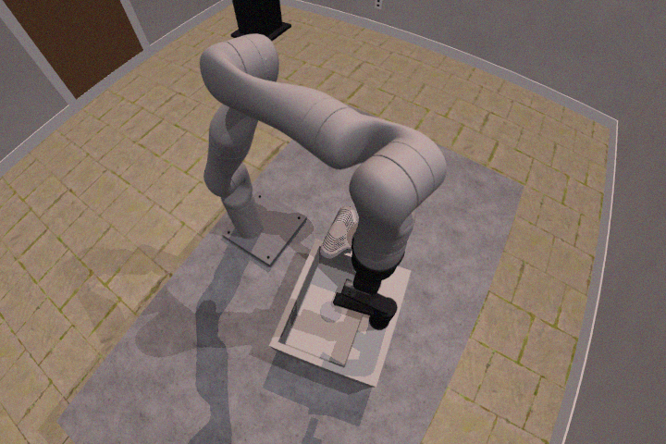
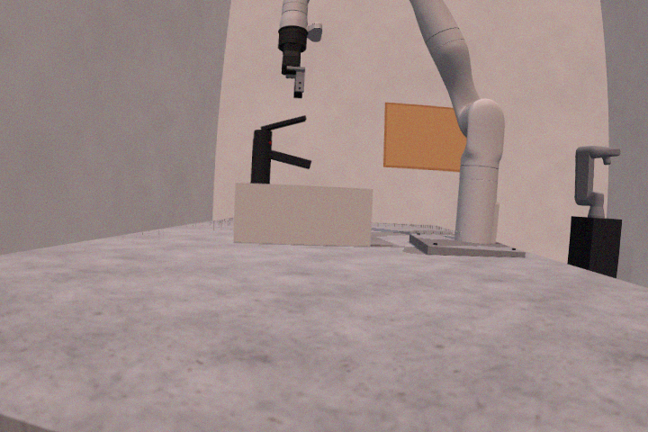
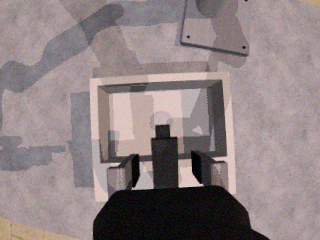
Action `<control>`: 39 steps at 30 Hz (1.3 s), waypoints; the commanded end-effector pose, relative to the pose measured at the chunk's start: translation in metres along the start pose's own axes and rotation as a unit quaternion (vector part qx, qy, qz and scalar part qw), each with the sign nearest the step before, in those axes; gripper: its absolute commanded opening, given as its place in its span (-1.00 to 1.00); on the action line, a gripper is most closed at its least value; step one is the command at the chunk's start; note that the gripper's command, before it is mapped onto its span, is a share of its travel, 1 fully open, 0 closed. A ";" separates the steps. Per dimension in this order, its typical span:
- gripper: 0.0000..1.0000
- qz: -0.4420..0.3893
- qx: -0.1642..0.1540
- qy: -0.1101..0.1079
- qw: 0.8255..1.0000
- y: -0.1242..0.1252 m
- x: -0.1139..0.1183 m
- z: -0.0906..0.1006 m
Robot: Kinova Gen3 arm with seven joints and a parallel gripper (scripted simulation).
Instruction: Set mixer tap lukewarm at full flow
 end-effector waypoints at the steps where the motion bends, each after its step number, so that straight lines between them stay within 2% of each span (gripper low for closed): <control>1: 1.00 0.000 -0.001 0.000 1.000 0.000 0.000 0.001; 25: 1.00 0.000 -0.001 0.000 1.000 0.000 0.000 -0.001; 39: 1.00 0.000 -0.001 0.000 1.000 0.000 0.000 -0.016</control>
Point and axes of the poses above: the point where the finger pads meet when closed, its own z axis back along the fingers, its own x axis across the jaws, y = z × x, the point moved 7 cm from there along z, back along the fingers, and after that the axes turned 13 degrees about -z, right-handed, at the moved point
